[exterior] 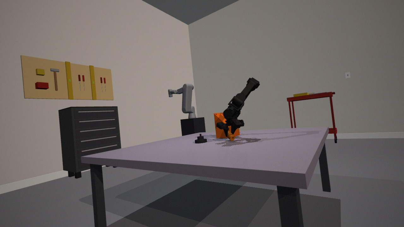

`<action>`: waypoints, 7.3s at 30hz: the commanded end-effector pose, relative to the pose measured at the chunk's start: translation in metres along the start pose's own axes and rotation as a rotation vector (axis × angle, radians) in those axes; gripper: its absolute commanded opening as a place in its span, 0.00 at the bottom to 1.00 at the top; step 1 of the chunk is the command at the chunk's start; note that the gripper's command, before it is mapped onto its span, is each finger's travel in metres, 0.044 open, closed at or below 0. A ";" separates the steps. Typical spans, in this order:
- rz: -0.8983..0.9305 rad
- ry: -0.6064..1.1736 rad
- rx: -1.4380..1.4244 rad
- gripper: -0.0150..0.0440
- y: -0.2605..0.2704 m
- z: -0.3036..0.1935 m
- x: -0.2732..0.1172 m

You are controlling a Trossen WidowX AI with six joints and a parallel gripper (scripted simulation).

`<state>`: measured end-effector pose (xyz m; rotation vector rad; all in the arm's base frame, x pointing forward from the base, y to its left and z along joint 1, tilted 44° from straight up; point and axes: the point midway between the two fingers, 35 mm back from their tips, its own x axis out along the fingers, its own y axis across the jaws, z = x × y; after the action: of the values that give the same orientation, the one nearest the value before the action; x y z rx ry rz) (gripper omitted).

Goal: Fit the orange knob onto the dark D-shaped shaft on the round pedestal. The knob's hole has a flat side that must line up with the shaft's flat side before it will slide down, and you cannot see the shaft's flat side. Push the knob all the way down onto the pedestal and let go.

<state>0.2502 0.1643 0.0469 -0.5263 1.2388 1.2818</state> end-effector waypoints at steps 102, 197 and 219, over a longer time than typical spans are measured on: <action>-0.106 0.529 -0.035 1.00 0.005 0.011 -0.090; 0.190 -0.333 1.056 1.00 0.000 0.048 -0.006; 0.191 -0.333 1.056 0.52 0.001 0.050 0.000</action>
<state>0.2684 0.2080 0.0638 0.5505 1.4836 0.6630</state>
